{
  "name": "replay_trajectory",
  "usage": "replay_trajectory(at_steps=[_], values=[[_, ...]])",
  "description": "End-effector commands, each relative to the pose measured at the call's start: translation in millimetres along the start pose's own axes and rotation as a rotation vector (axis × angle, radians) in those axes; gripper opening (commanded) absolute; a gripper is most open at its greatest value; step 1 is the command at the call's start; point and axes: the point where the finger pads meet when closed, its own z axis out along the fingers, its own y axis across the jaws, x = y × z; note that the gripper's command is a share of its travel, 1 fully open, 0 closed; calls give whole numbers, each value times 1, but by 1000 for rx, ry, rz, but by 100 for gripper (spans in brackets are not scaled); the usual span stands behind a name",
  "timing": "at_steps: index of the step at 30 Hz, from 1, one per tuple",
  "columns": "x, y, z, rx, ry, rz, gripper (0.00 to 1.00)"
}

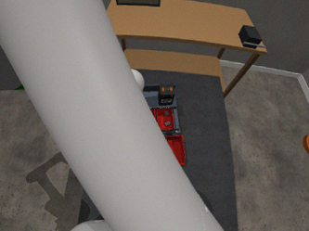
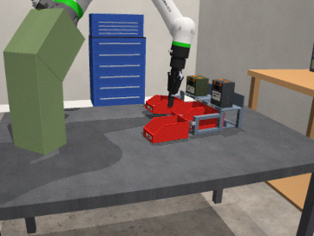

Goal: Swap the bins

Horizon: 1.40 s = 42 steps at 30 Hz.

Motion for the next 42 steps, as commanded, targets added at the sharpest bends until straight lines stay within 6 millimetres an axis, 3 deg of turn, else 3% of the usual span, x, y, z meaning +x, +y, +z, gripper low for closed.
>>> replay_trajectory(at_steps=[1,42], values=[[1,0,1,0,1,0,10],[5,0,3,0,9,0,10]])
